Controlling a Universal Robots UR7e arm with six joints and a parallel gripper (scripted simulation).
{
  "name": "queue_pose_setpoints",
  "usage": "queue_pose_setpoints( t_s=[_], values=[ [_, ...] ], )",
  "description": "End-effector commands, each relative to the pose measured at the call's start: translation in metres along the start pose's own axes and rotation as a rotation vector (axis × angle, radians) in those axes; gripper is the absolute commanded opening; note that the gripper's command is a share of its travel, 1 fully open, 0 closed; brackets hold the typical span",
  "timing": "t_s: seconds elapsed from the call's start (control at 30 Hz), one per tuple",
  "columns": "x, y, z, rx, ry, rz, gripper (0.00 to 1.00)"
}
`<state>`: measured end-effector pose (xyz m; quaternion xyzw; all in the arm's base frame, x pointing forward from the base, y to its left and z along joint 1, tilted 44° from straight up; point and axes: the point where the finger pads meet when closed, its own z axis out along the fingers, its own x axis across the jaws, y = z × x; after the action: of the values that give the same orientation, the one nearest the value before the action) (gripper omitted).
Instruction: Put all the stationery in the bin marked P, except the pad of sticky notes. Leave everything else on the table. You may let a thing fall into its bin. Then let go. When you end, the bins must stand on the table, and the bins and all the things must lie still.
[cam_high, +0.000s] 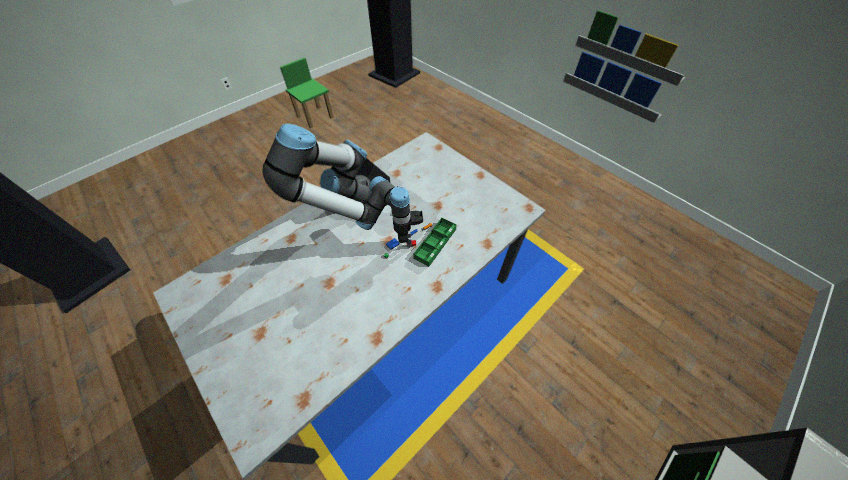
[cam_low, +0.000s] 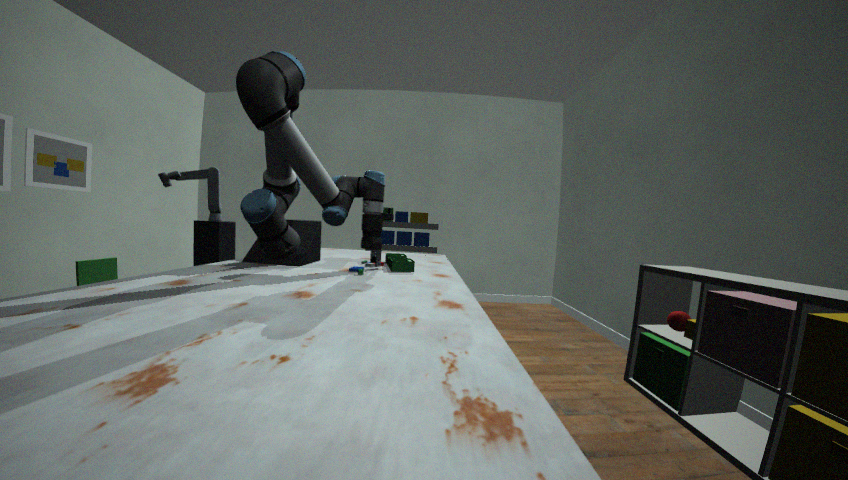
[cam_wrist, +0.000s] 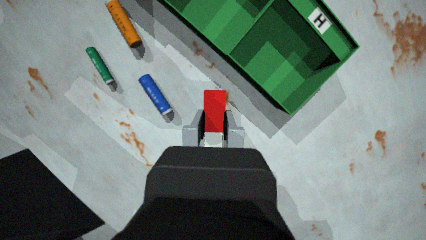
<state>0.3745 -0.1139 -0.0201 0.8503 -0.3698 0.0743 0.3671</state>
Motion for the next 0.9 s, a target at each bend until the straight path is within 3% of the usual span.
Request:
queue_pose_setpoints(
  t_s=[0.0, 0.4, 0.87],
  values=[
    [0.001, 0.000, -0.016, 0.000, 0.001, 0.001, 0.45],
    [0.001, 0.000, -0.050, 0.000, 0.000, 0.001, 0.45],
    [0.001, 0.000, -0.050, 0.000, 0.000, 0.001, 0.45]
  ],
)
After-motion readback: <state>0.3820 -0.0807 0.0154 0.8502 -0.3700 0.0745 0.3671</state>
